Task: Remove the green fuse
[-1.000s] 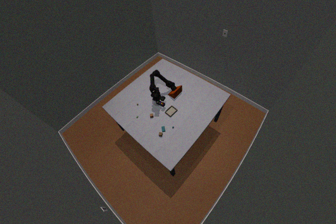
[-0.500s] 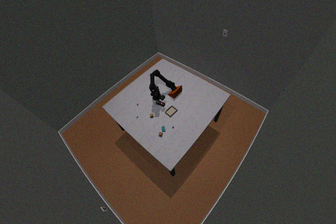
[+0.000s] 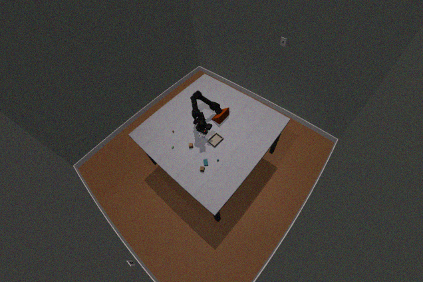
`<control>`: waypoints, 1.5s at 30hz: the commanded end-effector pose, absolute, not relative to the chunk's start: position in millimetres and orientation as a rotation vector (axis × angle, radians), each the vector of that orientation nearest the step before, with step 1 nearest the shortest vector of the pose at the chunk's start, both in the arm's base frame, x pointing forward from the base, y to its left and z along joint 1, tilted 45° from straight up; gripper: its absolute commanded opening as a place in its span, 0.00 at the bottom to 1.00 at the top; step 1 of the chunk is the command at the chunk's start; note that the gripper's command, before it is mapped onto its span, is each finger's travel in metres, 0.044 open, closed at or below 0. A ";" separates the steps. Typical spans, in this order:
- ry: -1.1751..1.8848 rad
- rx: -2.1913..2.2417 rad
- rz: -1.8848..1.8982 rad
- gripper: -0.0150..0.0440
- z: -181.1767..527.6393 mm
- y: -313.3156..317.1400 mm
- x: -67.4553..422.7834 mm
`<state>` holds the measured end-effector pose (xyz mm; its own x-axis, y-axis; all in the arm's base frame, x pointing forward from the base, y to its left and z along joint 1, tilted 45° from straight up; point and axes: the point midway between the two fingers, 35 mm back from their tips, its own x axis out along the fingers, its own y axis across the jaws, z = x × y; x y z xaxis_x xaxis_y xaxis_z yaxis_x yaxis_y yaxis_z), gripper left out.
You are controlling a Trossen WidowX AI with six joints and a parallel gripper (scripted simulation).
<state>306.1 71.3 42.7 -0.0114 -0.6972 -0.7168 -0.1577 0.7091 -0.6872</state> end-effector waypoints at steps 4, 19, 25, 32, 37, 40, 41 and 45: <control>1.555 -0.718 -0.487 0.25 11.0 105.0 308.7; 1.554 -0.719 -0.494 0.25 -54.3 163.0 297.6; 1.554 -0.719 -0.495 0.25 -57.3 165.3 296.6; 1.554 -0.719 -0.495 0.25 -62.6 160.4 296.9; 1.554 -0.719 -0.495 0.25 -68.5 154.8 297.0; 1.554 -0.719 -0.496 0.25 -72.0 151.4 297.0; 1.554 -0.719 -0.496 0.25 -73.1 150.3 297.0; 1.553 -0.719 -0.496 0.25 -77.7 145.7 296.9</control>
